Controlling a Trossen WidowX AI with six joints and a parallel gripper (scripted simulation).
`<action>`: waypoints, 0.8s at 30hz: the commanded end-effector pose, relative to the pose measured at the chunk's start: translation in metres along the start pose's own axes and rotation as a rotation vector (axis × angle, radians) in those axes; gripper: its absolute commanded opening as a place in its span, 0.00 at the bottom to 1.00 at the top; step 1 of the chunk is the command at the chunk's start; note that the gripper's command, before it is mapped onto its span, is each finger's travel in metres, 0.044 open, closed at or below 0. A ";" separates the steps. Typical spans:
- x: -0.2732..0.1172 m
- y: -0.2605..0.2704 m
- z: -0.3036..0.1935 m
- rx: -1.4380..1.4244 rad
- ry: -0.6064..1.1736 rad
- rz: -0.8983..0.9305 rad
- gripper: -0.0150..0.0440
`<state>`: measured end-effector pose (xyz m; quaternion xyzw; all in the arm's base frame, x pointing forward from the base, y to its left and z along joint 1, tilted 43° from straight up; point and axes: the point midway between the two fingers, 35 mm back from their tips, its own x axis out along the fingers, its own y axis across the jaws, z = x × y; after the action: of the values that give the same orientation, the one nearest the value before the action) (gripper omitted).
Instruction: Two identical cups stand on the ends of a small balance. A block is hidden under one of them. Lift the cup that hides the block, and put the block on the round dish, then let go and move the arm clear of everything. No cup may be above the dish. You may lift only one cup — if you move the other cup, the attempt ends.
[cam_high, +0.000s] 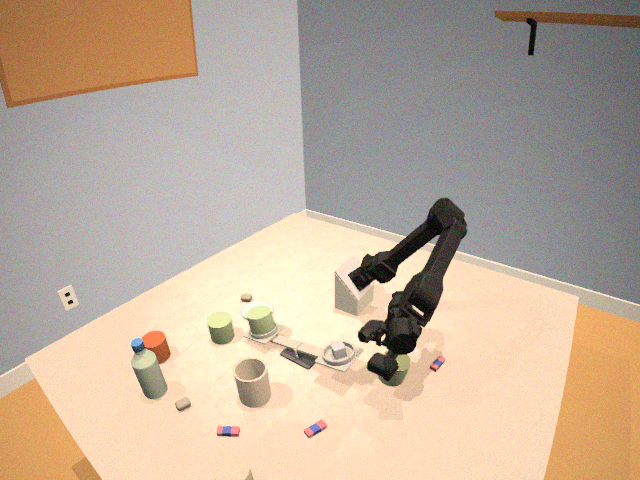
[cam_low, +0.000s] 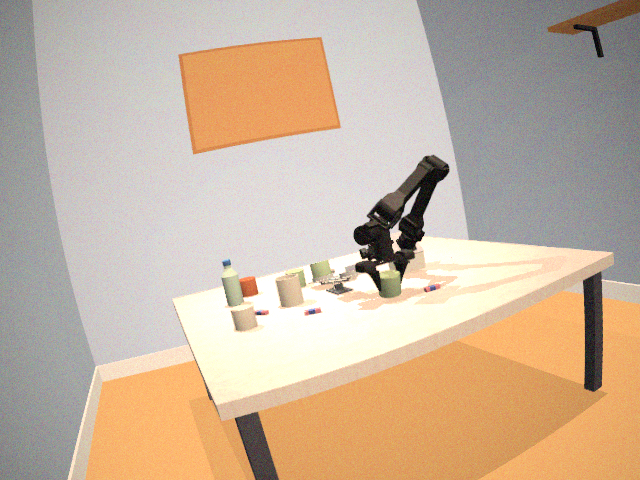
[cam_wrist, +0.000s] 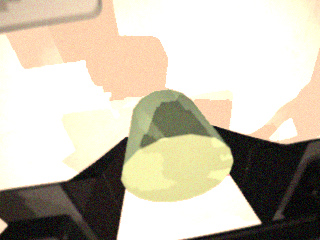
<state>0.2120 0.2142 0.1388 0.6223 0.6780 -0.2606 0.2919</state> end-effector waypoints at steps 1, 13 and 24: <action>0.000 0.000 0.000 -0.003 0.001 0.000 0.48; -0.009 0.001 0.000 -0.003 -0.002 0.000 1.00; -0.054 0.000 0.001 0.002 -0.006 0.004 0.96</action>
<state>0.2142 0.1785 0.1729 0.6211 0.6762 -0.2658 0.2939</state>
